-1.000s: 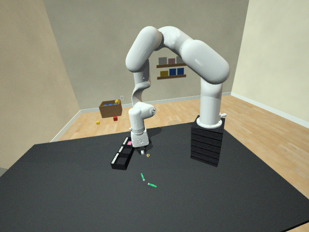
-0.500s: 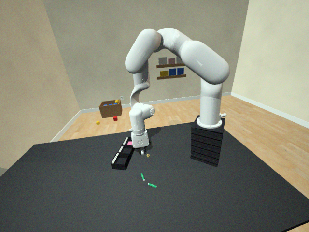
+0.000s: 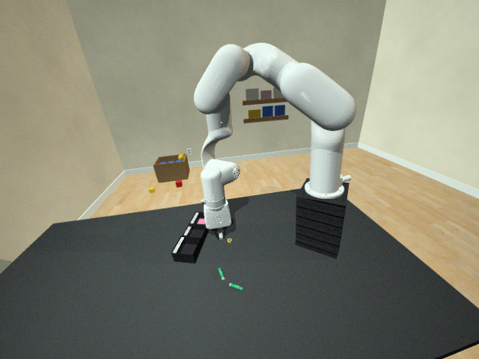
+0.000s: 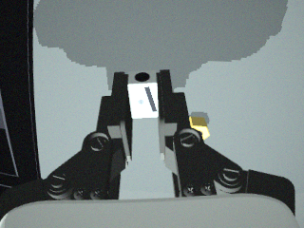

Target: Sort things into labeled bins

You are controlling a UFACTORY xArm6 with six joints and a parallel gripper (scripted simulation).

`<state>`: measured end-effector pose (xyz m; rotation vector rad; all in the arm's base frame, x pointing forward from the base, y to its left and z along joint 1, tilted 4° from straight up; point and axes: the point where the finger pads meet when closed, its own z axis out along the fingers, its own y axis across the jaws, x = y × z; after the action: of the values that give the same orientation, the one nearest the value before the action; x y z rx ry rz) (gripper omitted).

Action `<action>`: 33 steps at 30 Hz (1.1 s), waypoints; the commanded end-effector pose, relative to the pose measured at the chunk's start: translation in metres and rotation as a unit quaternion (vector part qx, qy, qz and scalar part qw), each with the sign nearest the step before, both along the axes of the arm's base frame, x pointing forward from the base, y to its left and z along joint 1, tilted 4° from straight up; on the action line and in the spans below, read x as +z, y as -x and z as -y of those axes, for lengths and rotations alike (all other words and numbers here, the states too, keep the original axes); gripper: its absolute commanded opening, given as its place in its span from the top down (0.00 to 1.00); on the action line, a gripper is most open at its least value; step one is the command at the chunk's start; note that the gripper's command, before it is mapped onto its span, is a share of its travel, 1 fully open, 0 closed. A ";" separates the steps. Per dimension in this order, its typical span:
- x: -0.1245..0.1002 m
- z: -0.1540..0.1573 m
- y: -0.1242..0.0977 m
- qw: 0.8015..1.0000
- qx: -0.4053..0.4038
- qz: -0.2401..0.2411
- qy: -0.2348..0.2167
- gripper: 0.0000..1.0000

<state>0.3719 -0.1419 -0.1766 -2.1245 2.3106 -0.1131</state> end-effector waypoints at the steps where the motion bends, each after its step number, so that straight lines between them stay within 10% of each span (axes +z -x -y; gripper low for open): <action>1: 0.001 0.000 -0.001 1.000 0.000 0.001 0.001 1.00; 16: 0.001 0.000 -0.001 1.000 0.000 0.001 0.001 1.00; 33: 0.051 -0.002 0.001 1.000 0.000 0.001 0.001 1.00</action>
<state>0.3700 -0.1399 -0.1399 -2.1218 2.3089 -0.1330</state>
